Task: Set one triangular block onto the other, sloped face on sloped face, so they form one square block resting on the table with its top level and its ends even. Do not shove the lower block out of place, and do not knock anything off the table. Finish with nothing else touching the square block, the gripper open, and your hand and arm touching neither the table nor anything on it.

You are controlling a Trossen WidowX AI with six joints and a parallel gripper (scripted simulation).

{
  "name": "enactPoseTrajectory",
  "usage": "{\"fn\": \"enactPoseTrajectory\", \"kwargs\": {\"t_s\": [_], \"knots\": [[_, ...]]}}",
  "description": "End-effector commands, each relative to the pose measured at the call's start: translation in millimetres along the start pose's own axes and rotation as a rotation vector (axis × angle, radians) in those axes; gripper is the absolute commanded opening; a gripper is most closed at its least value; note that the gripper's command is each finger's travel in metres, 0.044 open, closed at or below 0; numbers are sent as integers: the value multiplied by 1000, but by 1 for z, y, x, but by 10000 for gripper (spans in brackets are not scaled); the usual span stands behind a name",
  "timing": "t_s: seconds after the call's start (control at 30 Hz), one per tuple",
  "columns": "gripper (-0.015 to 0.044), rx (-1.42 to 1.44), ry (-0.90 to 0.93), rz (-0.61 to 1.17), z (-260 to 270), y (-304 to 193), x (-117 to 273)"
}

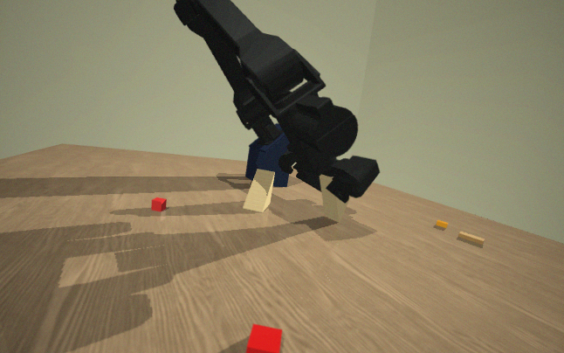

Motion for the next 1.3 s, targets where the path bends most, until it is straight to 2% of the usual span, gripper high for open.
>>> {"fn": "enactPoseTrajectory", "kwargs": {"t_s": [0.0,0.33,0.57,0.8,0.97,1.03,1.17,1.27], "knots": [[184,0,0,4,1,1,-1],[440,0,0,4,1,1,-1],[440,0,0,3,0,3,1],[440,3,1,-3,11,71,67],[440,15,-2,7,9,73,64],[440,-40,67,100,14,71,52],[440,-167,199,435,29,65,23],[440,-213,210,708,36,61,9]]}}
Point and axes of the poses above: the point midway between the two fingers, 35 mm back from their tips, its own x axis back along the fingers, its own z axis across the jaws, y = z × x, the point moved 1 cm from there along x, back along the fingers, and after that the axes turned 9 degrees about -x, right-handed, at the moved point
